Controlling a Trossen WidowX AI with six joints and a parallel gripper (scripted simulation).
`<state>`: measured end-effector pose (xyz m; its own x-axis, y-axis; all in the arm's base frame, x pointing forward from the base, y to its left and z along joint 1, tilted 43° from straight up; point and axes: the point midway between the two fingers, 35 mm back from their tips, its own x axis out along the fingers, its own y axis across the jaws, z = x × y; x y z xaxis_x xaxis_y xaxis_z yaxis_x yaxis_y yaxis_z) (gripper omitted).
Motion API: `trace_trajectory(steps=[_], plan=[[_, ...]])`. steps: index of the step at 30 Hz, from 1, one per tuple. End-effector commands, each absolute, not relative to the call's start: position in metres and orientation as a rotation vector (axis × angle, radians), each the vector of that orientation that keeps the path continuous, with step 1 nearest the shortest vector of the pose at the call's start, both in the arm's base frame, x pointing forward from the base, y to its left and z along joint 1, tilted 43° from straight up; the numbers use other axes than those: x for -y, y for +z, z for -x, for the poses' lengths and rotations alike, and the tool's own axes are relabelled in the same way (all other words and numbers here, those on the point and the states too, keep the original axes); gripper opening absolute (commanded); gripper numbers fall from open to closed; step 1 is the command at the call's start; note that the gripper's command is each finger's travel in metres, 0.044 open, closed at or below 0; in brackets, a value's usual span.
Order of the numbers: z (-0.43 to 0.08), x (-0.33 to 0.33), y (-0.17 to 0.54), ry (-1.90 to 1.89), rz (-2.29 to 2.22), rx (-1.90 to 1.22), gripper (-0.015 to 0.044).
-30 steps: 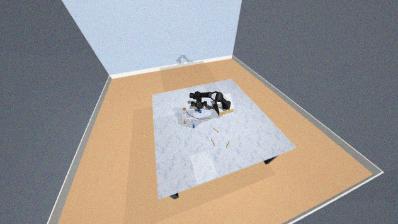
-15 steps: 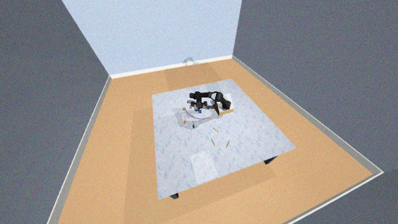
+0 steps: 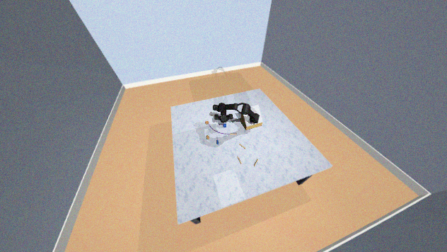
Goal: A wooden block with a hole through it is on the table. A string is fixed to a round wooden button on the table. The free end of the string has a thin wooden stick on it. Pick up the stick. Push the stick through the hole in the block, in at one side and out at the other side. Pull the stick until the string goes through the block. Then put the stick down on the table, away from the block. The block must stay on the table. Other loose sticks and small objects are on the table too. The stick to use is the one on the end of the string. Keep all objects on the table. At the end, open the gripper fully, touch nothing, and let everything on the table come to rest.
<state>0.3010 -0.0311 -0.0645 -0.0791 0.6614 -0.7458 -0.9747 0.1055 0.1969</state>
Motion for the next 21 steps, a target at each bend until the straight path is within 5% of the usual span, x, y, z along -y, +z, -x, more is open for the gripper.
trace_trajectory(steps=[1,10,21], plan=[[-0.3010,0.0311,-0.0645,1.444,0.482,-0.843,0.0237],[-0.3010,0.0311,-0.0645,1.444,0.482,-0.843,0.0001],[-0.3010,0.0311,-0.0645,1.444,0.482,-0.843,0.0000]])
